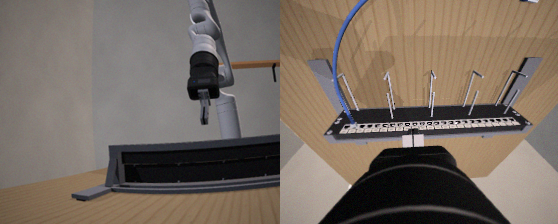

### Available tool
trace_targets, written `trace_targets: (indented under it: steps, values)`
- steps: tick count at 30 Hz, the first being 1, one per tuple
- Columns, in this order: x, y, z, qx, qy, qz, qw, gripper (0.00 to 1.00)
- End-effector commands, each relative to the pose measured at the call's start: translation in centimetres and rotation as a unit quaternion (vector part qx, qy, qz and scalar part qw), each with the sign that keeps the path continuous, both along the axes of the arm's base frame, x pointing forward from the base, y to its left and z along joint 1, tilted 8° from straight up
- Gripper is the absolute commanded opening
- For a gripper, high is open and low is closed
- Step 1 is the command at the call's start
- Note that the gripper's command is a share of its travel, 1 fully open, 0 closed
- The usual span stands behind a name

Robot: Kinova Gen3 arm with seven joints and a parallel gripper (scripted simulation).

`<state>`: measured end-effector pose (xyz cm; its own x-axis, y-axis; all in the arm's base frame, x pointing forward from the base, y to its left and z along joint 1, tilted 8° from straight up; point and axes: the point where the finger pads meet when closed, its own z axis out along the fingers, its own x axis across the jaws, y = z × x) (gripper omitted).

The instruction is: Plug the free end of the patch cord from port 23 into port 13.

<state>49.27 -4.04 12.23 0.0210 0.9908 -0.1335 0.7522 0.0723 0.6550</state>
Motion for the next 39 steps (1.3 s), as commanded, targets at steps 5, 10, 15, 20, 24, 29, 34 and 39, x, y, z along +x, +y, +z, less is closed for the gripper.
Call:
trace_targets:
  steps: [5,10,15,20,24,29,34,39]
  values:
    - [0.45,-0.39,-1.04,-0.001,0.004,-0.003,1.0,0.0]
    - [0.66,-0.42,-1.29,-0.001,0.004,-0.003,1.0,0.0]
    - [0.72,-0.43,-1.35,-0.001,0.004,-0.003,1.0,0.0]
    - [0.75,-0.44,-1.38,-0.001,0.004,-0.003,1.0,0.0]
    - [0.74,-0.44,-1.39,-0.001,0.004,-0.003,1.0,0.0]
    - [0.74,-0.44,-1.39,-0.001,0.004,-0.003,1.0,0.0]
    - [0.74,-0.44,-1.39,-0.001,0.004,-0.003,1.0,0.0]
    - [0.74,-0.44,-1.39,-0.001,0.004,-0.003,1.0,0.0]
